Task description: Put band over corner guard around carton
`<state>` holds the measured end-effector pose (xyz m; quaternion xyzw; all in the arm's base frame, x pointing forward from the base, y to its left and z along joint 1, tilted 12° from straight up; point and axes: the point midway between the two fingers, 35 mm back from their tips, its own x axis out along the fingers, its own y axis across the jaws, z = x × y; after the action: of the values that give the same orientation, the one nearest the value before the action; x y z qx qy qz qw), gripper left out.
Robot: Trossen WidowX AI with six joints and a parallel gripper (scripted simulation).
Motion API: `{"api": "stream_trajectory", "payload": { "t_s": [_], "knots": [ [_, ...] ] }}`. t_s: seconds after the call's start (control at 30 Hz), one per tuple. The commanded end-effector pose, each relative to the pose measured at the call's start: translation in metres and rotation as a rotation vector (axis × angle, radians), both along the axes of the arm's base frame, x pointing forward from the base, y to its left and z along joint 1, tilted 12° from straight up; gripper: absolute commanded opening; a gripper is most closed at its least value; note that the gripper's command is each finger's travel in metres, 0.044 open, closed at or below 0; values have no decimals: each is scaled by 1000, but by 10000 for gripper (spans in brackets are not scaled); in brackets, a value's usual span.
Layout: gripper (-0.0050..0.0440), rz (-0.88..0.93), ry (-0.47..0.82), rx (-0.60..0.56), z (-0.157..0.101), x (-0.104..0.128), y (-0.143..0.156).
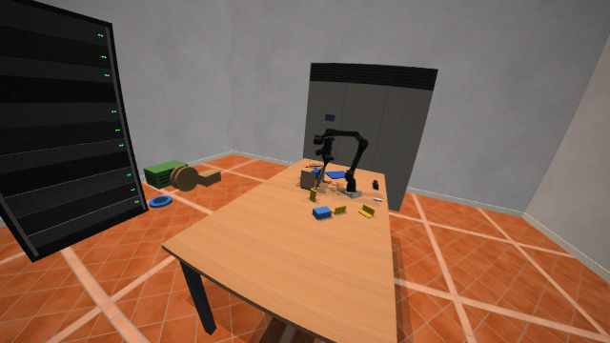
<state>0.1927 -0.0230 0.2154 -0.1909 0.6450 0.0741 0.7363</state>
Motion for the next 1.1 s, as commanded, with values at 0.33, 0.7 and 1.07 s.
{"api": "stream_trajectory", "payload": {
  "t_s": [0.33, 0.7, 1.07],
  "knots": [
    [0, -4, 1, -7, 5, -12, 0],
    [0, -4, 3, -4, 3, -3, 17],
    [0, -5, 5, -3, 0, 4, 35]
  ]
}}
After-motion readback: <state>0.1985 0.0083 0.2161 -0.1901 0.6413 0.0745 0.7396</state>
